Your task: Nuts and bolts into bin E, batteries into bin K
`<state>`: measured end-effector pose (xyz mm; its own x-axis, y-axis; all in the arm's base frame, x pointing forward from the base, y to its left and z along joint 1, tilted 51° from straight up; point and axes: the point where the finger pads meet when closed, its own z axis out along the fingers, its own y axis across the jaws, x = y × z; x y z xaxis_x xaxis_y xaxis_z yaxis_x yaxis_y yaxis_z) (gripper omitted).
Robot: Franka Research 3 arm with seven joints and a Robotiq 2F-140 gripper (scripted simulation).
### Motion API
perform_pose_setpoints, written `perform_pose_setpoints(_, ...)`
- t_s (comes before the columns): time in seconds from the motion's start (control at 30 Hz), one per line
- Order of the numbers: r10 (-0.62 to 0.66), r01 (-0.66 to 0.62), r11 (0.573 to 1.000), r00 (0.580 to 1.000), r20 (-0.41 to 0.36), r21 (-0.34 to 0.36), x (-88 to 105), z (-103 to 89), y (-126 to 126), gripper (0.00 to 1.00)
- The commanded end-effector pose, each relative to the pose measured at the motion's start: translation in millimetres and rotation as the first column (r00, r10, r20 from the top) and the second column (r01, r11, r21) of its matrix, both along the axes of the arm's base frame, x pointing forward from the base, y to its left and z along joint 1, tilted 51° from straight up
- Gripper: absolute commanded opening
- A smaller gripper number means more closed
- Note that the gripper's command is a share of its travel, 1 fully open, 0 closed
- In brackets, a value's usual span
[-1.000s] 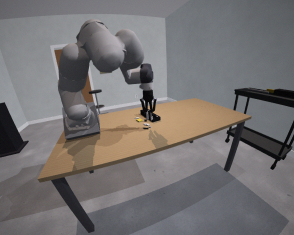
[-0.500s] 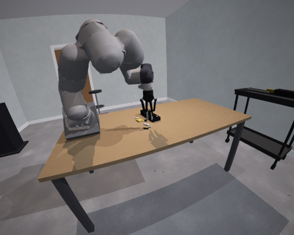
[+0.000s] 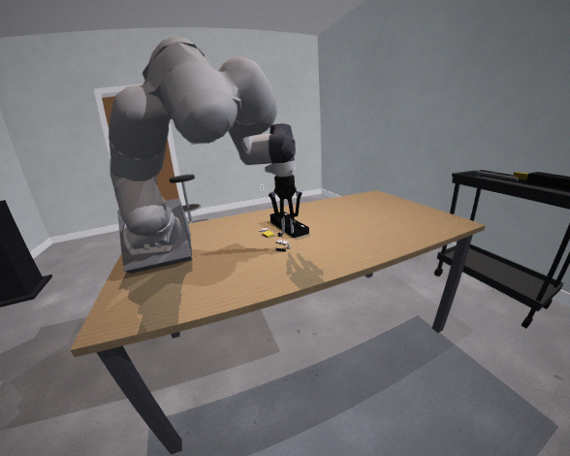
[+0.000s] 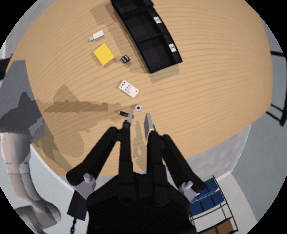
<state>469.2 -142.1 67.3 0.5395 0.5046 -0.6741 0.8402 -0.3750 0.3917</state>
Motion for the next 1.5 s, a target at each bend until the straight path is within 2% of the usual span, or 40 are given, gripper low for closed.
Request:
perform_pose_setpoints(0.0, 0.007, -0.007, 1.0, 1.0, -0.01, 0.005, -0.5, 0.1, 0, 0.19)
perform_pose_setpoints(0.57, 0.007, -0.007, 1.0, 1.0, -0.01, 0.005, -0.9, 0.3, 0, 0.19)
perform_pose_setpoints(1.1, 0.007, -0.007, 1.0, 1.0, -0.01, 0.005, -2.0, -36.0, -43, 0.19)
perform_pose_setpoints(1.47, 0.007, -0.007, 1.0, 1.0, -0.01, 0.005, -1.3, -41.2, -49, 0.19)
